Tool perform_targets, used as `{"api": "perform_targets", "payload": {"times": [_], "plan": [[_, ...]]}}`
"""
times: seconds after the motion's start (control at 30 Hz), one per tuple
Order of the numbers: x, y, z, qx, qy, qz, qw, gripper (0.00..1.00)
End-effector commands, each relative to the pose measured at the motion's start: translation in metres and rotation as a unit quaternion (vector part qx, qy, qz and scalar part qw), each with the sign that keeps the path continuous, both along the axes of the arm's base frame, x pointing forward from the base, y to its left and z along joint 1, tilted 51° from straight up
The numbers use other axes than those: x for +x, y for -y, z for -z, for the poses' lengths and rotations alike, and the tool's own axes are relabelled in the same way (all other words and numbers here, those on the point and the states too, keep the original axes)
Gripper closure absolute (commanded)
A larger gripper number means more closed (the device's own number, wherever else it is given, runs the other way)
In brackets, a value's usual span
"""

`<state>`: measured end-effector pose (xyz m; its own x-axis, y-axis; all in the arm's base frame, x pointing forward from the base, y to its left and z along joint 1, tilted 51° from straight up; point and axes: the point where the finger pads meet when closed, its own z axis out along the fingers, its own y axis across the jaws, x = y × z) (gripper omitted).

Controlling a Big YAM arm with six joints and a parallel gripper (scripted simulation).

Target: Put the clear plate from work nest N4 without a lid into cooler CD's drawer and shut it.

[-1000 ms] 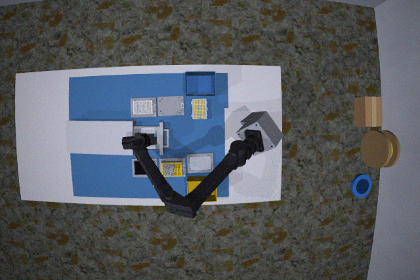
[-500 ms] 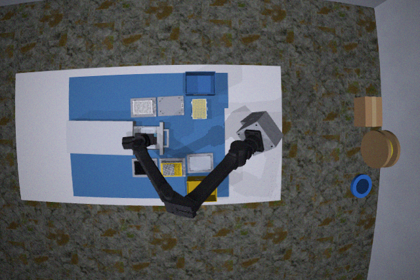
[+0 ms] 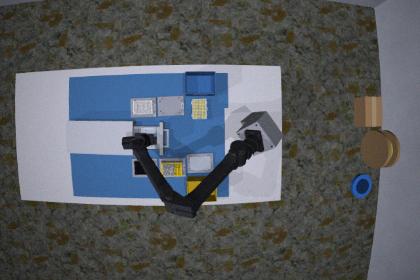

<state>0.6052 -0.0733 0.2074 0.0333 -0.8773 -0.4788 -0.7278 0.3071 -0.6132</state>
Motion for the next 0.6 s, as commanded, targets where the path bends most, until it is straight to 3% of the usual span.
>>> {"api": "perform_targets", "payload": {"times": [0.0, 0.57], "plan": [[-0.0028, 0.0162, -0.0079, -0.004, 0.013, 0.010, 1.000, 1.00], [-0.0021, 0.0171, -0.0115, -0.006, 0.017, 0.009, 1.000, 1.00]]}}
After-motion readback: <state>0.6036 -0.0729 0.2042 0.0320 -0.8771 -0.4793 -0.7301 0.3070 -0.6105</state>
